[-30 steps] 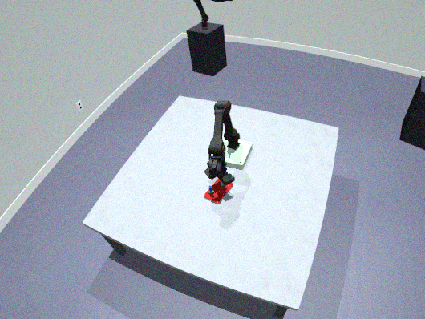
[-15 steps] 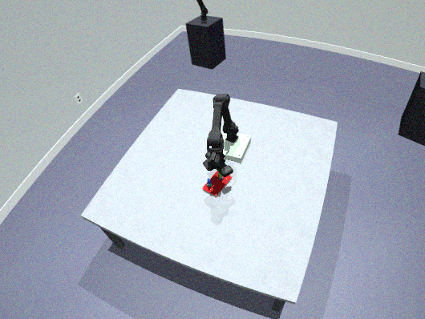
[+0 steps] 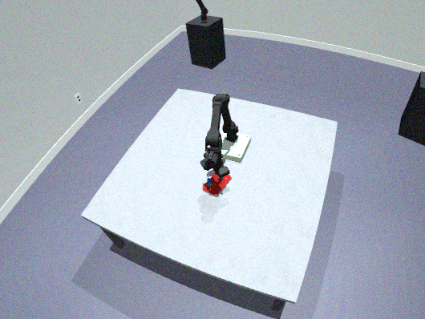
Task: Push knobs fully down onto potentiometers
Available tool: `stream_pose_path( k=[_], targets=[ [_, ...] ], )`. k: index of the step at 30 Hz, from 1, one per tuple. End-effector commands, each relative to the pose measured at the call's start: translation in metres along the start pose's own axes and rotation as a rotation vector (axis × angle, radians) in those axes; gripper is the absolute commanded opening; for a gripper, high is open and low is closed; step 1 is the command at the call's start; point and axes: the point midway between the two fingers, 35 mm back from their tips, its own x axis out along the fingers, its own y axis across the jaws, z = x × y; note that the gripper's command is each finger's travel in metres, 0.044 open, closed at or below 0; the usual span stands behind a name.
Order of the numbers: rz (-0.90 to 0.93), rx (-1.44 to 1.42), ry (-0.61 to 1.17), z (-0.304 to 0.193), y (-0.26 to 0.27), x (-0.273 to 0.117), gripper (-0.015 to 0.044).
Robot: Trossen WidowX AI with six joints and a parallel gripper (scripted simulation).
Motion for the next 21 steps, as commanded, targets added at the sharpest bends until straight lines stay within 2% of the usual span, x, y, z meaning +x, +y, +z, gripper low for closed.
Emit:
stream_pose_path(
  k=[1,21],
  targets=[
    [0.003,-0.052,-0.017,0.006,0.000,-0.003,0.0000],
    [0.000,-0.747,-0.004,0.018,0.003,-0.011,0.0000]
  ],
)
